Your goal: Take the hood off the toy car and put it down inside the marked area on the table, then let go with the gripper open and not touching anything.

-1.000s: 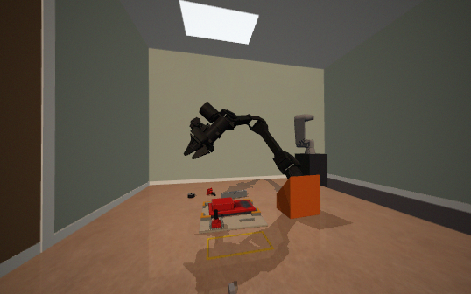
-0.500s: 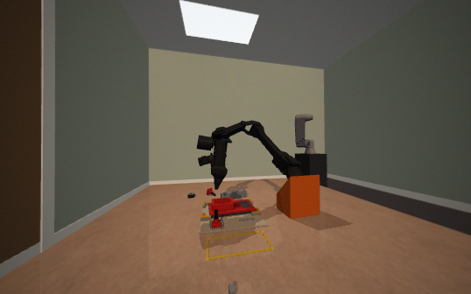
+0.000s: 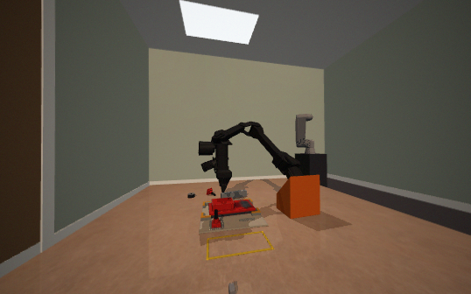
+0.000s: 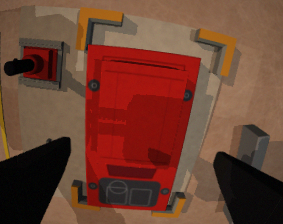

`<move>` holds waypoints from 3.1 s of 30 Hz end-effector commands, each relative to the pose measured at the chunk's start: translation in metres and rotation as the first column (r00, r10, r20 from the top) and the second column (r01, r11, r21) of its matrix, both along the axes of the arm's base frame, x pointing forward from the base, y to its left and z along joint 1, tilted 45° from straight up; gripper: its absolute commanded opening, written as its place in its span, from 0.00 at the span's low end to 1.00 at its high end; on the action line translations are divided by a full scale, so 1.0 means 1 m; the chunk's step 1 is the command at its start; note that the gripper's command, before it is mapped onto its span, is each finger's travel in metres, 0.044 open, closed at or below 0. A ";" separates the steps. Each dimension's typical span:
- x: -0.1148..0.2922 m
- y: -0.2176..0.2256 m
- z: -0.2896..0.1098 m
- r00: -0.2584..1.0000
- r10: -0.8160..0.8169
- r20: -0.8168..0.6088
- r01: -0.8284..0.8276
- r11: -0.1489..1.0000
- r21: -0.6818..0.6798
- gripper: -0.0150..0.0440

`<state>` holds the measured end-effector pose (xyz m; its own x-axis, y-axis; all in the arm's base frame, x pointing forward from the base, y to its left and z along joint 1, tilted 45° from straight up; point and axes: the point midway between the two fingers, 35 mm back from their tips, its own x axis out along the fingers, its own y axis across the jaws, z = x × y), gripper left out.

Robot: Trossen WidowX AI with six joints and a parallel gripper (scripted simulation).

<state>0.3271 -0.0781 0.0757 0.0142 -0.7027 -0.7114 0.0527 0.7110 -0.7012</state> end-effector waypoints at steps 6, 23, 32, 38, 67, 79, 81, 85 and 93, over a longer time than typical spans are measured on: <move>-0.001 -0.004 -0.005 1.000 -0.001 -0.003 0.001 1.000 0.003 1.00; 0.000 -0.011 -0.013 1.000 -0.001 -0.003 0.001 1.000 0.003 1.00; -0.001 -0.015 -0.017 1.000 -0.001 -0.003 0.001 1.000 0.003 1.00; -0.001 -0.018 -0.020 1.000 -0.001 -0.003 0.001 1.000 0.003 1.00; -0.001 -0.030 -0.034 1.000 -0.001 -0.003 0.001 1.000 0.001 1.00; -0.002 -0.034 -0.038 1.000 -0.001 -0.003 0.001 1.000 0.000 1.00; -0.002 -0.035 -0.039 1.000 -0.001 -0.003 0.001 1.000 0.000 1.00; -0.002 -0.036 -0.040 1.000 -0.001 -0.003 0.001 1.000 0.000 1.00; -0.002 -0.039 -0.043 1.000 -0.001 -0.003 0.001 1.000 0.000 1.00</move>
